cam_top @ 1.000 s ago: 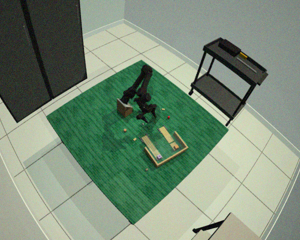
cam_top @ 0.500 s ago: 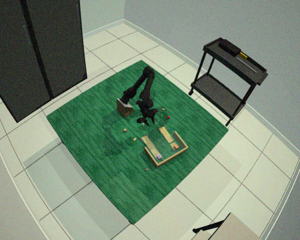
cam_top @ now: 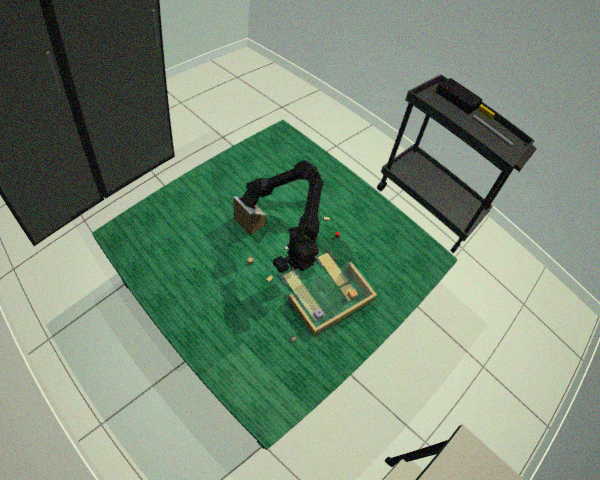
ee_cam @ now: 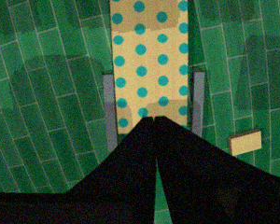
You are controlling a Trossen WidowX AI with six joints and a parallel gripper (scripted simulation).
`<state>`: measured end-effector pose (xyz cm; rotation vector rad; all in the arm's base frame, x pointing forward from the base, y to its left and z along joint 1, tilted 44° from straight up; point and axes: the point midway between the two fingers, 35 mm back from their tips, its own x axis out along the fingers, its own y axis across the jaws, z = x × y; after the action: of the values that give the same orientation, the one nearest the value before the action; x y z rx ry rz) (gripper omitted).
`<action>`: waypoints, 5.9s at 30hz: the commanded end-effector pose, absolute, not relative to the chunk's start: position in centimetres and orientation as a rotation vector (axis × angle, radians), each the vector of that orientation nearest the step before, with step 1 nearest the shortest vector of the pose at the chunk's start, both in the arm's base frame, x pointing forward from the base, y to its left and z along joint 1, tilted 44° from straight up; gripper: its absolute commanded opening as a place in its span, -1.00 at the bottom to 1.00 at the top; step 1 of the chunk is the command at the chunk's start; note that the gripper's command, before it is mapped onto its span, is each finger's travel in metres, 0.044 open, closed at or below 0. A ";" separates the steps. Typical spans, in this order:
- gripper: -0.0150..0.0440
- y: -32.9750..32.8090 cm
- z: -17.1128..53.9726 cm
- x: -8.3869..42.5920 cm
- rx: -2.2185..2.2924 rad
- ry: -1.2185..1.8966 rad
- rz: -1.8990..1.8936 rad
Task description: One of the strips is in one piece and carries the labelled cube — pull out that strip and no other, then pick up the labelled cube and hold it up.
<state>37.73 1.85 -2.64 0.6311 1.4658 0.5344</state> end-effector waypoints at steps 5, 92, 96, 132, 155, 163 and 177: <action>-0.49 2.4 -3.9 37.3 0.607 1.584 0.576; -0.49 7.4 -9.2 36.4 0.610 1.583 0.578; -0.49 7.4 -9.2 36.4 0.610 1.583 0.578; -0.49 7.4 -8.9 31.0 0.611 1.586 0.577; -0.49 7.4 -8.6 27.5 0.611 1.588 0.577; -0.49 7.4 -8.5 26.4 0.611 1.588 0.577; -0.49 7.3 -8.3 24.2 0.612 1.590 0.576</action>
<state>25.50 7.12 -8.08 0.6155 1.5646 0.5725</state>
